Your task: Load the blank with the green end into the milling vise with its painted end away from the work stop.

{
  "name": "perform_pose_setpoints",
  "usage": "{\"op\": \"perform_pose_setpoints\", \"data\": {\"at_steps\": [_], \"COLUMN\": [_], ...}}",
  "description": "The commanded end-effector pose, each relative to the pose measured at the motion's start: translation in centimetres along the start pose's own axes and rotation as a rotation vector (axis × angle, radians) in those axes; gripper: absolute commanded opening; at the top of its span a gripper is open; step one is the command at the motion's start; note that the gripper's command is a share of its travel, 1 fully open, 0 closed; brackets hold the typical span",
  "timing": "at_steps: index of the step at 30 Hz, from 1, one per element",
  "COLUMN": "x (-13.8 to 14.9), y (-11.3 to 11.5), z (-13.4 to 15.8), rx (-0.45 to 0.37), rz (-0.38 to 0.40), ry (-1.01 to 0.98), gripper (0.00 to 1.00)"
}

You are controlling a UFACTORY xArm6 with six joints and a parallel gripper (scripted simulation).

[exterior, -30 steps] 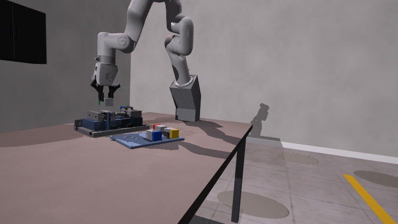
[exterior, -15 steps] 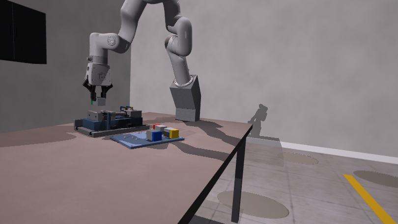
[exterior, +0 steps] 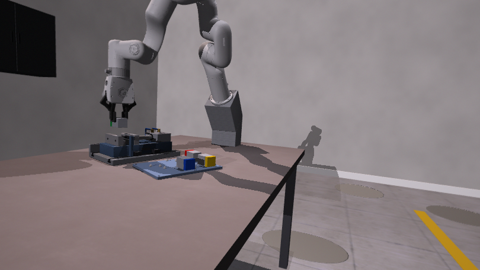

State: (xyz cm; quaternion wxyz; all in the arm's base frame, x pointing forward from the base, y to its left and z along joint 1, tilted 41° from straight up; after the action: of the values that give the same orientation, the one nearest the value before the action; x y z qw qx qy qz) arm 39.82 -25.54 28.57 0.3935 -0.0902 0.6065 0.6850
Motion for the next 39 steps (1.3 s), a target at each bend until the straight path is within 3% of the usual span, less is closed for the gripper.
{"op": "perform_pose_setpoints", "data": {"at_steps": [1, 39], "x": [-0.05, 0.31], "y": [0.11, 0.15], "z": [0.16, 0.9], "rx": [0.001, 0.001], "rz": [-0.003, -0.003], "ry": [0.001, 0.001], "gripper": [0.0, 0.0]}}
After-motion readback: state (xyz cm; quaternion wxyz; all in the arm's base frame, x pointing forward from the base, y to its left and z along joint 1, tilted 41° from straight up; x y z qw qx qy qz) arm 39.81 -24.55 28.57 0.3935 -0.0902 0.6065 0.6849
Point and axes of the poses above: the point where the finger pads meet when closed, its own y axis back along the fingers, its own x axis across the jaws, z = x × y, the point moved 6 cm from there along y, back along the fingers, and after that the axes turned 3 degrees about -y, right-handed, at the moved point
